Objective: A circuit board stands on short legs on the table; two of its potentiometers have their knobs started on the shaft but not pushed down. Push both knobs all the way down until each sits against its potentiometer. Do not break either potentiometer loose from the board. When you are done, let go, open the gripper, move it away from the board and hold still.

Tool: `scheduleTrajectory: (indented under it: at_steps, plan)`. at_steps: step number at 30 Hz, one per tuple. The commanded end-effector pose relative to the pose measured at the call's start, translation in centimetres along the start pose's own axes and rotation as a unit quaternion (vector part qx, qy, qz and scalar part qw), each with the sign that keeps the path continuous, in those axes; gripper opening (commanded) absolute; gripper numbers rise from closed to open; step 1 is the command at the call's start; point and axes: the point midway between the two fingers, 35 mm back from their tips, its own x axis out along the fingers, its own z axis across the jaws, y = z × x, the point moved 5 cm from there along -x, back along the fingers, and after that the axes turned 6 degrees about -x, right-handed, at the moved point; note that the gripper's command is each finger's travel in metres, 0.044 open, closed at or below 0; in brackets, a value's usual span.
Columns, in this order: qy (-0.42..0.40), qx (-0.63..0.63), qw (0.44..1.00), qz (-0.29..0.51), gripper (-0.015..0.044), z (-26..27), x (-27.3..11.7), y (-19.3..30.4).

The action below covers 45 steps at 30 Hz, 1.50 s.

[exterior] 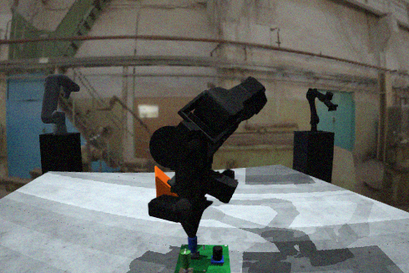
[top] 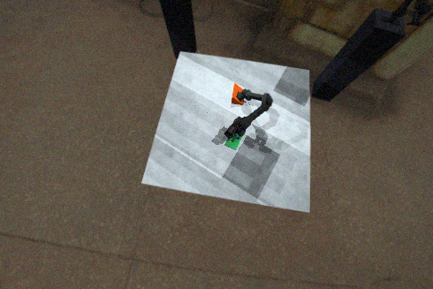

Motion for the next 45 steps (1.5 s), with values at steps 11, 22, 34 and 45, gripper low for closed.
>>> scheduleTrajectory:
  at_steps: [11,22,34,45]
  plan:
    - [-0.018,-0.012,1.000,0.003,0.0000,-0.3,-0.3,-0.4]
    - [-0.018,-0.012,1.000,0.003,0.0000,-0.3,-2.0,-0.4]
    - [-0.006,0.014,1.000,0.003,0.0131,-0.8,-2.0,0.6]
    - [0.000,0.192,0.981,0.004,0.0000,-2.8,-3.2,0.5]
